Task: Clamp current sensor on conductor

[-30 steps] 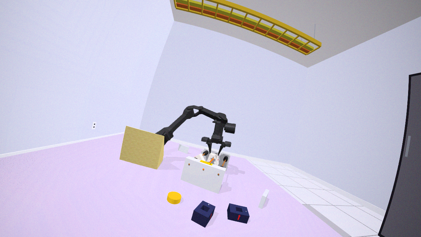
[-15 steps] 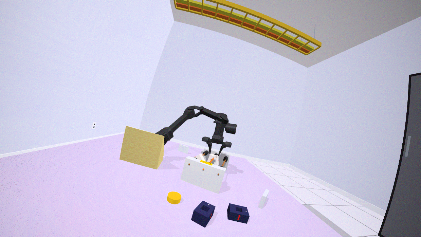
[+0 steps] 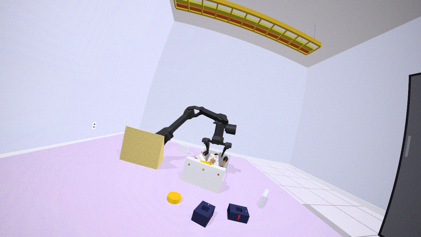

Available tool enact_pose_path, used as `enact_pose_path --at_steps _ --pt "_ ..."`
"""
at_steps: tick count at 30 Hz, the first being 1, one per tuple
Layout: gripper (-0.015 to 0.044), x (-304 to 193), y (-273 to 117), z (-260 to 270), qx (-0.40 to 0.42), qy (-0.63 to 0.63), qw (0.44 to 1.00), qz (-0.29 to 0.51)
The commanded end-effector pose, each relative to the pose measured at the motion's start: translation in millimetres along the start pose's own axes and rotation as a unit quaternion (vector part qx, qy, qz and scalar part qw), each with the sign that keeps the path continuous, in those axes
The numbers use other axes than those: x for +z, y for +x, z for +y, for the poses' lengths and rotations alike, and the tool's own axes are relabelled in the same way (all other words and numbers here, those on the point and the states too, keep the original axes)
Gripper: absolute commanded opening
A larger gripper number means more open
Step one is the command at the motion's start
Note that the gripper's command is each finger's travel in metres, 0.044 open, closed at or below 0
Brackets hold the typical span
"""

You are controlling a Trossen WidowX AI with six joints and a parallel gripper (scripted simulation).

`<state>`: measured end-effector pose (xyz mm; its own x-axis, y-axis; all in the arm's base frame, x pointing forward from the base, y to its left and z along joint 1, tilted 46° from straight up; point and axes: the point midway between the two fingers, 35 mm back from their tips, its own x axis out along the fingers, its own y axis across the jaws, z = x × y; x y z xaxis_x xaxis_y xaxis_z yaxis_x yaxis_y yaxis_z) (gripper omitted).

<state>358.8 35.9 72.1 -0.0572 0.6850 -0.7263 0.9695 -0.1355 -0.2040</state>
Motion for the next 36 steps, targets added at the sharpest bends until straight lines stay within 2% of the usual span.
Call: enact_pose_path --at_steps 1,27,36 --pt "0.0440 -2.1 25.3 -2.1 -0.002 0.000 1.000 0.004" --pt "0.0440 -2.7 57.1 -2.2 -0.002 -0.001 1.000 0.005" --pt "0.0380 -3.4 53.1 -1.2 -0.001 -0.004 1.000 0.003"
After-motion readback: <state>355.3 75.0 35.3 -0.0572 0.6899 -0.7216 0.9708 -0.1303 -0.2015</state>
